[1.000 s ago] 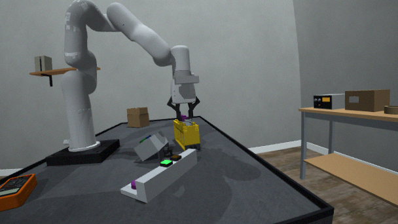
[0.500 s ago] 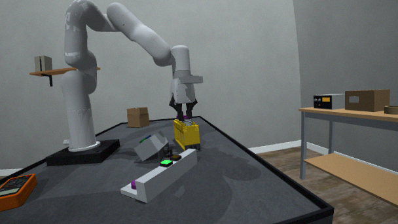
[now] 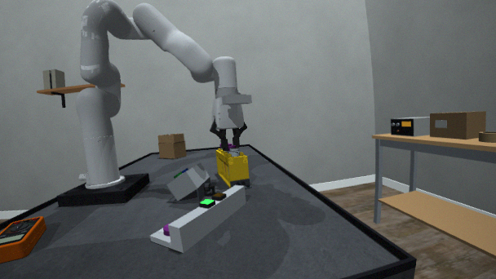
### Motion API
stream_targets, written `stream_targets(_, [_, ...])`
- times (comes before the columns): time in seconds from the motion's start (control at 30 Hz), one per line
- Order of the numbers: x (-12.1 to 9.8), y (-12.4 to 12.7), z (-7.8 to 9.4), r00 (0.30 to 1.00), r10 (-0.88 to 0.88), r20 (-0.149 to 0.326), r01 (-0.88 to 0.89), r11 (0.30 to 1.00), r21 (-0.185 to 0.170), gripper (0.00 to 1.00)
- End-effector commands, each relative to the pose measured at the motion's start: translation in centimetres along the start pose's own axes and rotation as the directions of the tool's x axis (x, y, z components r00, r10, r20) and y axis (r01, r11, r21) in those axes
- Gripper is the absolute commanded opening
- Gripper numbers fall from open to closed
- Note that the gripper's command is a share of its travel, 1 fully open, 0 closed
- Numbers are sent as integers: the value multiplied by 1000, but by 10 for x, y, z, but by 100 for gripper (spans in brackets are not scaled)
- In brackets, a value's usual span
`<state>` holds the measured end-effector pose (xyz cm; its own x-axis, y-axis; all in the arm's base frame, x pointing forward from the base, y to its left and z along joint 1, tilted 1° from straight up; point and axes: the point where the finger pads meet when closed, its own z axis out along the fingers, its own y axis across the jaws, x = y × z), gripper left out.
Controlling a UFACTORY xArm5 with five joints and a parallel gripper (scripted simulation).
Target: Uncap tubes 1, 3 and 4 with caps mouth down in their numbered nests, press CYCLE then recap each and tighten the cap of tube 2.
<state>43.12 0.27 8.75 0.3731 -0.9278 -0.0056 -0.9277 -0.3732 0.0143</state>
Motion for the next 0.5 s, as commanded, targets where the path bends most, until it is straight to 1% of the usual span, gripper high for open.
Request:
stream_targets(0.0, [0, -1, -1, 973, 232, 5, -232, 973, 4, 0])
stream_targets(0.07, [0, -1, -1, 973, 232, 5, -232, 973, 4, 0])
stream_targets(0.13, [0, -1, -1, 945, 328, 5, -328, 945, 4, 0])
stream_targets(0.3, [0, -1, -1, 834, 552, 6, -552, 834, 3, 0])
stream_targets(0.47, [0, -1, -1, 829, 559, 6, -559, 829, 3, 0])
